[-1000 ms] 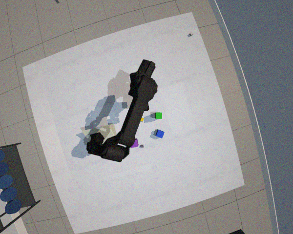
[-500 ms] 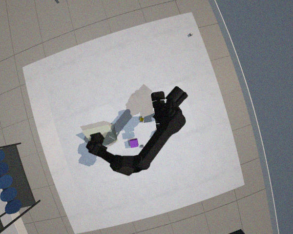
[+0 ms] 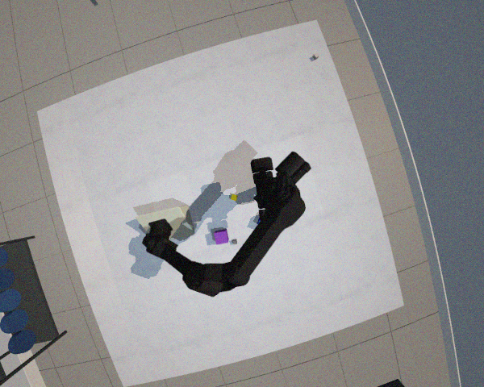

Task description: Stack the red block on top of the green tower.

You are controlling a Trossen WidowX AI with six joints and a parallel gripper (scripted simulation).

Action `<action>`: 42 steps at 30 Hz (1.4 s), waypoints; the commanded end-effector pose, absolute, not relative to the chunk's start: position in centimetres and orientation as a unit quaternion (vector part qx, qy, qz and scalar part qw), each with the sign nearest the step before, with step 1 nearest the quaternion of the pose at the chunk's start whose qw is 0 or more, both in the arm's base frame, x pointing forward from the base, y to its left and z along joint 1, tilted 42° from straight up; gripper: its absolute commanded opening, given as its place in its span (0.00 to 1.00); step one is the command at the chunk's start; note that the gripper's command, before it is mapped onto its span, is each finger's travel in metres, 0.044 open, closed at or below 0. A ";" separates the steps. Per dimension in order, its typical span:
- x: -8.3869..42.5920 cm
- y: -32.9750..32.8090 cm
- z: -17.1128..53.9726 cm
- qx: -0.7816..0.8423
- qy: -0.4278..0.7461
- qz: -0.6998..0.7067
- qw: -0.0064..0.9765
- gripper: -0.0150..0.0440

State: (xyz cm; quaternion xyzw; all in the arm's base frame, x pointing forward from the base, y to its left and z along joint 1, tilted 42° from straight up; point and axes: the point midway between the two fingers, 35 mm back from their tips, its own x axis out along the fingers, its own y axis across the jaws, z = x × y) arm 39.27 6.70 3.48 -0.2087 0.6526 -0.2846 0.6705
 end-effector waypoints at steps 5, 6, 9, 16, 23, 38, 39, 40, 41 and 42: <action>39.3 5.0 1.8 -0.212 0.651 -0.286 0.670 0.25; 39.3 4.8 1.7 -0.212 0.651 -0.286 0.670 0.25; 39.3 4.9 1.7 -0.212 0.651 -0.286 0.670 0.25; 39.3 4.8 1.6 -0.212 0.651 -0.286 0.670 0.25; 39.3 4.8 1.6 -0.212 0.651 -0.286 0.670 0.25; 39.2 4.9 1.6 -0.209 0.653 -0.285 0.670 0.39; 39.2 4.9 1.6 -0.209 0.653 -0.285 0.670 0.43; 39.2 4.9 1.6 -0.209 0.653 -0.285 0.670 0.48; 39.2 4.9 1.6 -0.209 0.653 -0.285 0.670 0.52; 39.2 4.9 1.6 -0.209 0.653 -0.285 0.670 0.57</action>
